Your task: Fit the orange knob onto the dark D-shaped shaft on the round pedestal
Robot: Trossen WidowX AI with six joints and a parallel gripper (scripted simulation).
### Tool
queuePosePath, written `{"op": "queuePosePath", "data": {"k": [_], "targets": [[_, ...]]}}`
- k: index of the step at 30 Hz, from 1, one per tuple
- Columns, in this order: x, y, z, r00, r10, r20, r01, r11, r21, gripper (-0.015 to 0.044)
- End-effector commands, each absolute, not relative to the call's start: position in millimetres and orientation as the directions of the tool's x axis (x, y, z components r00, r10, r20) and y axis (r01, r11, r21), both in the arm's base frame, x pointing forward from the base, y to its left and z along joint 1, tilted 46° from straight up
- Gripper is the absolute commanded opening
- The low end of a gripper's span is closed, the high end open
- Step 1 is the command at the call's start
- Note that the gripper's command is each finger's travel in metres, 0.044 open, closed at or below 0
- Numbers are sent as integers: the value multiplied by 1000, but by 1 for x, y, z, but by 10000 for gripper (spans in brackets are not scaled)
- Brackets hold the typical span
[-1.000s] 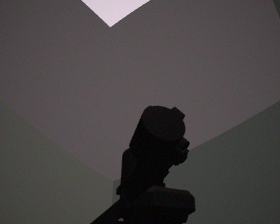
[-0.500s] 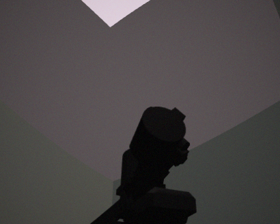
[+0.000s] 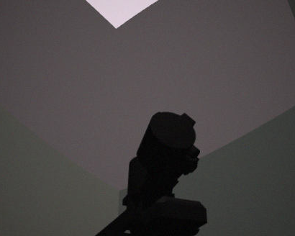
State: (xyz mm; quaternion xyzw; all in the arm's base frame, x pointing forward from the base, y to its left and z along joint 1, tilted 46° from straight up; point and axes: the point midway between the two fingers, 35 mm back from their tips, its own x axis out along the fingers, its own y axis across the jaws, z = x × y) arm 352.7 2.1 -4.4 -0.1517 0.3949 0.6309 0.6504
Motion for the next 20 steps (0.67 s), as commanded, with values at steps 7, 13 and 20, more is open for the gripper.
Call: {"op": "queuePosePath", "data": {"k": [7,13,20], "targets": [[362,-32,28,-107,699,-707,-938,165,304,440],[364,-66,62,-106,700,-706,-938,166,305,440],[365,-66,61,-105,700,-707,-938,166,304,440]]}}
